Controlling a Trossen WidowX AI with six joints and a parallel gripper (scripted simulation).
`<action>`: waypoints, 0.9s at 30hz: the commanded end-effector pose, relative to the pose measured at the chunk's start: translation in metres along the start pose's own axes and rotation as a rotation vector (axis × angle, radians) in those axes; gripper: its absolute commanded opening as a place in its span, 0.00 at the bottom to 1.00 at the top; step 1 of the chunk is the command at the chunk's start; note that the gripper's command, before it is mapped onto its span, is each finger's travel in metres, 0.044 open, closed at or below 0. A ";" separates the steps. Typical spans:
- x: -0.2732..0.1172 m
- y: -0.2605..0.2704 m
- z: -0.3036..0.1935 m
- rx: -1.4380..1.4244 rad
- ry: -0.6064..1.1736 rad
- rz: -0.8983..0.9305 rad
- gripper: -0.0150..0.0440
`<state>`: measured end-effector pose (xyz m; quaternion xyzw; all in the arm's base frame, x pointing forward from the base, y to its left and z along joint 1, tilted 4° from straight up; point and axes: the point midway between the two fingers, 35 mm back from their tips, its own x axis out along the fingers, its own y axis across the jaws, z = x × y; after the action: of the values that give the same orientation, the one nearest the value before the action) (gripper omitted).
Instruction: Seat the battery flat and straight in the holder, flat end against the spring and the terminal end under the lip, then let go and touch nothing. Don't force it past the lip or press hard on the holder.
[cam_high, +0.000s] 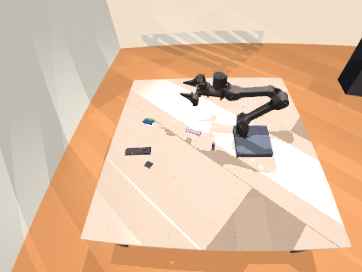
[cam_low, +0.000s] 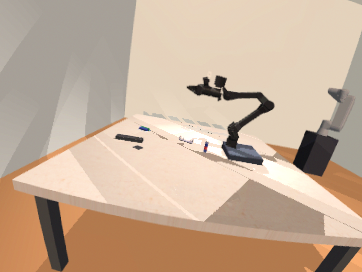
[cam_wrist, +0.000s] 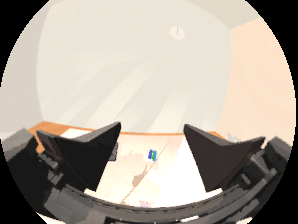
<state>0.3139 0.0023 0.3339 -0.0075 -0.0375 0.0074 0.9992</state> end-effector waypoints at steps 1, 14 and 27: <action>0.001 0.001 -0.003 0.003 0.016 0.004 0.89; -0.074 0.075 -0.173 0.050 1.095 0.197 0.31; -0.159 0.079 -0.194 -0.043 1.595 0.187 0.25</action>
<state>0.1981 0.0753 0.1273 -0.0198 0.6229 0.0895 0.7769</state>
